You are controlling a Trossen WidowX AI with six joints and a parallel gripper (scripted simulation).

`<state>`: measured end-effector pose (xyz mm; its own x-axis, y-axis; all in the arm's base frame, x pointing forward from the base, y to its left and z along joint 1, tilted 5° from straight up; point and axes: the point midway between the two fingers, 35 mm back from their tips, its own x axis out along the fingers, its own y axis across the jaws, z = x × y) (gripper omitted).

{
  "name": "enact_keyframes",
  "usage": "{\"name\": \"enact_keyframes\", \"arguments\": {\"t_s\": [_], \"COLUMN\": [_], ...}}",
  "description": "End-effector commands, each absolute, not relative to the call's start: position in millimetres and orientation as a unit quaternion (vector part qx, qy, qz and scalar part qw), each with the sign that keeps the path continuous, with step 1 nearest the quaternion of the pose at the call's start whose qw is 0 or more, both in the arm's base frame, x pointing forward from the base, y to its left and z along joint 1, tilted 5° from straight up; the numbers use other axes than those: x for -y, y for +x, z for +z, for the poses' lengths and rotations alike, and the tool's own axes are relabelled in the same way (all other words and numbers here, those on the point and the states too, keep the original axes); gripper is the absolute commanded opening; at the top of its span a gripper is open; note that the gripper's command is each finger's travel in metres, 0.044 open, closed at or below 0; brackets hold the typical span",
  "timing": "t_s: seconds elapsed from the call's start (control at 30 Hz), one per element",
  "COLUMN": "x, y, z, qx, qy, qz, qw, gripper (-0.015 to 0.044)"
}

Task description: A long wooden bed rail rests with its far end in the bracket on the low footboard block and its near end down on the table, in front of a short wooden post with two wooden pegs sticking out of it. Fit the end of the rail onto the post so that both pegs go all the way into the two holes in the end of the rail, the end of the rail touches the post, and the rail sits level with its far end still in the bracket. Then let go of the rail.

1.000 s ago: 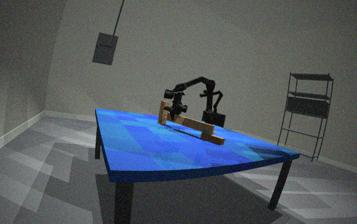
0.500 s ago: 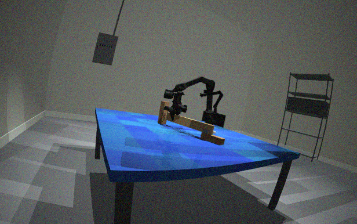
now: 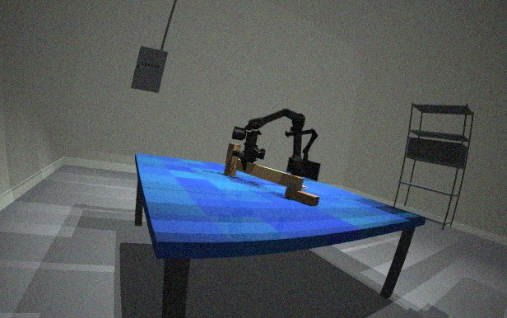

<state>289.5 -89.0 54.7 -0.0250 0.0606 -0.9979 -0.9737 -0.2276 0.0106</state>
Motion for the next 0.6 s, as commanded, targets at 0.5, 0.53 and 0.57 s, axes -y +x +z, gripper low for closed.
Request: {"name": "enact_keyframes", "arguments": {"t_s": [0.5, 0.53, 0.57], "x": [95.4, 95.7, 96.0], "y": [293.2, 293.3, 293.4], "z": [55.0, 54.9, 54.9], "qx": [-0.426, -0.426, -0.426], "qy": [-0.536, -0.536, -0.536], "qz": [0.572, 0.572, 0.572], "qw": [0.451, 0.451, 0.451], "gripper": [0.0000, 0.0000, 0.0000]}}
